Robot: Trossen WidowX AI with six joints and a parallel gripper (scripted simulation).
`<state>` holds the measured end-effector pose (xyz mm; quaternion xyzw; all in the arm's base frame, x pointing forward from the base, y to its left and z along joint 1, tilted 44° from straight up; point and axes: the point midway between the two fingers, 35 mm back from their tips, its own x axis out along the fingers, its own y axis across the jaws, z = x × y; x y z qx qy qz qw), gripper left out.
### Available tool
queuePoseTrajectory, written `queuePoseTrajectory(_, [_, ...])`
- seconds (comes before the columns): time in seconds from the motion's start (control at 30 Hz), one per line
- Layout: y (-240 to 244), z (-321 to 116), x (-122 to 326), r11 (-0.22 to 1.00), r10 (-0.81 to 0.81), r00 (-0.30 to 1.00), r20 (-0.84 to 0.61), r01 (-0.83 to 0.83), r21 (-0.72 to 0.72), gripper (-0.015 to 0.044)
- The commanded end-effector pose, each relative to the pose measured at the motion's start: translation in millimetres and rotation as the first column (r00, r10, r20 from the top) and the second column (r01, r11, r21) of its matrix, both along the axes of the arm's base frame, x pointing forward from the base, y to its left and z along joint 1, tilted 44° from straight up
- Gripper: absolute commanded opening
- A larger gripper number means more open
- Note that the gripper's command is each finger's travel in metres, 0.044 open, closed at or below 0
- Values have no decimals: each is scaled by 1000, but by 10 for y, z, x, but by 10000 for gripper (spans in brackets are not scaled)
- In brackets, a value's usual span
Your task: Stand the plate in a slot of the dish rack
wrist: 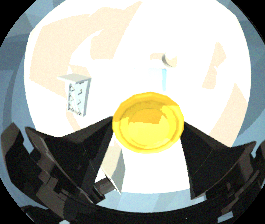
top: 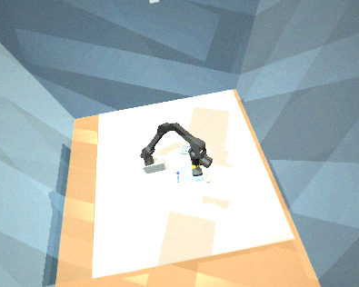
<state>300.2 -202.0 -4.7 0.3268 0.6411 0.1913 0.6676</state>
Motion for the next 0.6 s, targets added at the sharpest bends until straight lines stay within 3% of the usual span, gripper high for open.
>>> queuePoseTrajectory(0.0, [54,113,3,999,-48,998,-50,49,2,0])
queuePoseTrajectory(0.27, [319,451,3,968,-243,941,-235,249,-1,0])
queuePoseTrajectory(0.57, [638,794,-50,888,-432,794,-428,458,-47,0])
